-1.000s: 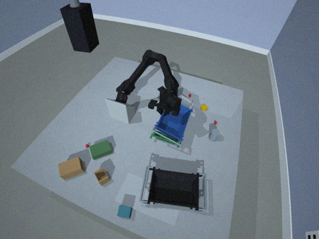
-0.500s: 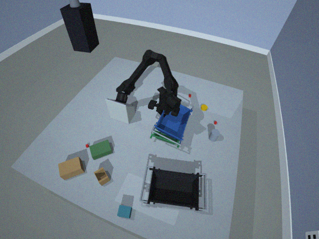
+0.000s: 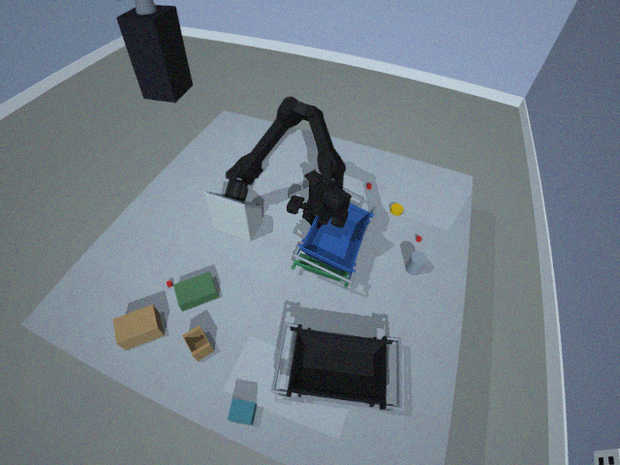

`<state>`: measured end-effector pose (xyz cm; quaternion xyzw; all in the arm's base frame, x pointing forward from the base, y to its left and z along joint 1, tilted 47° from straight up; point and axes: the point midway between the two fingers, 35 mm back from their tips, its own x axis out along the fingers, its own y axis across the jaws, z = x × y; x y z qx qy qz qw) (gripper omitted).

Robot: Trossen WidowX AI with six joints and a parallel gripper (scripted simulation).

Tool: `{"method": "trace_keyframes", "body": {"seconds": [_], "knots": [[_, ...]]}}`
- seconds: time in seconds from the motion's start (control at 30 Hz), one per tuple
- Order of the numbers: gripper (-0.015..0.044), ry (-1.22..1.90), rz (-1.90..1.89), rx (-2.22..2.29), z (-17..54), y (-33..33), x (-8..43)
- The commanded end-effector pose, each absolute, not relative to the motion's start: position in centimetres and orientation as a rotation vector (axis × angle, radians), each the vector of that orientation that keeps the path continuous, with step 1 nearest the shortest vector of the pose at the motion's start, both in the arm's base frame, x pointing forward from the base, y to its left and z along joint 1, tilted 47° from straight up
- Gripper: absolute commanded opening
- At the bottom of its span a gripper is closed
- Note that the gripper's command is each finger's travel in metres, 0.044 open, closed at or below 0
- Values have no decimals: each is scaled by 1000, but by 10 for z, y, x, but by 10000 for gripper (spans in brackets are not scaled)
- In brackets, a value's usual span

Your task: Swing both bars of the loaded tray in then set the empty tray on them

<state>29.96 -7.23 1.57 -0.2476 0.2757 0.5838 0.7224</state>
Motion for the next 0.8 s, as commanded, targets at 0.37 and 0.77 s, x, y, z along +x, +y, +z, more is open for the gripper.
{"method": "trace_keyframes", "body": {"seconds": [0.37,0.77], "knots": [[0,617,1305,-539,9,-62,296],[0,617,1305,-539,3,-56,295]]}}
